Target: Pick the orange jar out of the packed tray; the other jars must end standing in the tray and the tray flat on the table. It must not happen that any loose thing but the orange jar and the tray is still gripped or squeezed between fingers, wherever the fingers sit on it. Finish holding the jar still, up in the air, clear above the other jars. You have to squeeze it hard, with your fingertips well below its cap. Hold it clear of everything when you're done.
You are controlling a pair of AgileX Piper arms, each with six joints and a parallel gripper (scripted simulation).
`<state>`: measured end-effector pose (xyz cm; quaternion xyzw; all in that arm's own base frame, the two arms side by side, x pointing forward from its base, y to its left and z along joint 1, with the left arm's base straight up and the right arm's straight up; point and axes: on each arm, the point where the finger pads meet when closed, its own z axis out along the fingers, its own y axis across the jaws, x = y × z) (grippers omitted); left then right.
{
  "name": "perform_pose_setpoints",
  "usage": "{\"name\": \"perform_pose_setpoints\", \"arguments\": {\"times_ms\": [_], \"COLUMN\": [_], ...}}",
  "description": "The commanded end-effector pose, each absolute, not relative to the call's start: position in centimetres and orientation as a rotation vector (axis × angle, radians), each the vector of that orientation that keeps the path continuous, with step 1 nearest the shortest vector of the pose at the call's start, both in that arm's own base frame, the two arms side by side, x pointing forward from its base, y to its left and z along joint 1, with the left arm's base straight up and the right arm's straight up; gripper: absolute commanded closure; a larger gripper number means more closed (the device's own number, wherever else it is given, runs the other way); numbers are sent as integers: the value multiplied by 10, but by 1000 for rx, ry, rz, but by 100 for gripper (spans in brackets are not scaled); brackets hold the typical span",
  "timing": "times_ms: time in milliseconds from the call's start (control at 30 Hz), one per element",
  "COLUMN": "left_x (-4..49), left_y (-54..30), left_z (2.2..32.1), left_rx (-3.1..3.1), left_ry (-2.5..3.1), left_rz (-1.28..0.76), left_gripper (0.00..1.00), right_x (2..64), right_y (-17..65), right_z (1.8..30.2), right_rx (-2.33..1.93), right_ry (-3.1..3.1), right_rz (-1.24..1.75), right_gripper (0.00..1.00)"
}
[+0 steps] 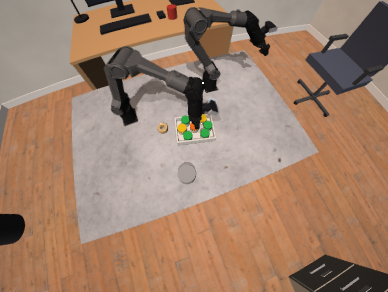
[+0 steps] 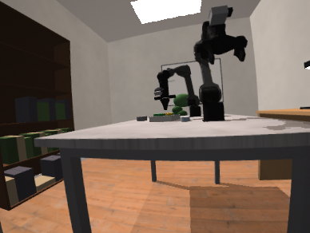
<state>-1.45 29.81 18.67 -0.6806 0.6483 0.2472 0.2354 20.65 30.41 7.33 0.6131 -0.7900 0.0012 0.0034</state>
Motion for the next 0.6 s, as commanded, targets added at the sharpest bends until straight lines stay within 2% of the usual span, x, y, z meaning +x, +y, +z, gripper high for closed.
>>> {"name": "perform_pose_setpoints", "arguments": {"times_ms": [0,33,467,533,567], "left_x": [-15,-15,-15,-15,-15], "left_y": [298,298,298,298,298], "left_z": [187,187,187,187,187], "left_rx": [-1866,-1866,-1866,-1866,-1866], "left_ry": [1778,1778,1778,1778,1778], "left_rz": [679,679,679,679,679], "left_gripper": [0,0,0,0,0], "right_x": [207,207,206,206,206], "right_y": [305,305,303,303,303], "right_z": [68,65,67,67,67], "right_rx": [1921,1919,1927,1927,1927], "right_ry": [-2475,-2472,-2483,-2483,-2483], "right_rz": [5,7,-1,-1,-1], "right_gripper": [100,100,57,57,53]}}
